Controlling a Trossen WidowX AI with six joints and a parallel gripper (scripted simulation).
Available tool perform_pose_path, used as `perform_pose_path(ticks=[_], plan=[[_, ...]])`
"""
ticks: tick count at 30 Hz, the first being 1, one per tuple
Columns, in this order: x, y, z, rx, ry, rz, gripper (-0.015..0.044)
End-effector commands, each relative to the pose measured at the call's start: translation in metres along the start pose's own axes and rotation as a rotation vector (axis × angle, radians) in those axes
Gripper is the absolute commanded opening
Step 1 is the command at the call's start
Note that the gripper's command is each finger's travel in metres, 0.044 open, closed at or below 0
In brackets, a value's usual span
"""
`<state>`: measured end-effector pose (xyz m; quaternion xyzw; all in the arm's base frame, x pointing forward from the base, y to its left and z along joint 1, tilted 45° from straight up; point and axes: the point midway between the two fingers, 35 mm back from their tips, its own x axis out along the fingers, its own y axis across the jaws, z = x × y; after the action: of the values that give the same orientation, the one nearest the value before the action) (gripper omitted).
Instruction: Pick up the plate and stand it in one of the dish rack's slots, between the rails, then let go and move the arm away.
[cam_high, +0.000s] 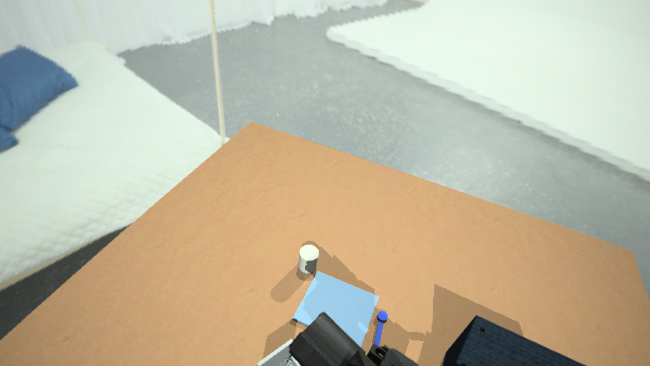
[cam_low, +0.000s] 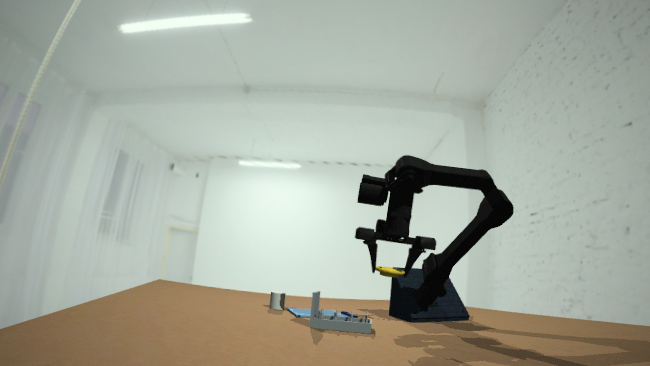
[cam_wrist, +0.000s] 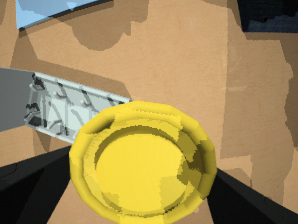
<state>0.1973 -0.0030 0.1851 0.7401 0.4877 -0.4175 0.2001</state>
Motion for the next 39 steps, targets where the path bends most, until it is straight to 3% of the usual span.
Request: perform_pose_path(ticks=[1, 20, 39], plan=[[0.009, -0.003, 0.007, -0.038, -0.076, -0.009, 0.0000], [0.043, -0.006, 0.034, -0.289, -0.458, 0.011, 0.0000], [0.061, 0.005, 0.045, -0.545, -0.775, 0.160, 0.0000]])
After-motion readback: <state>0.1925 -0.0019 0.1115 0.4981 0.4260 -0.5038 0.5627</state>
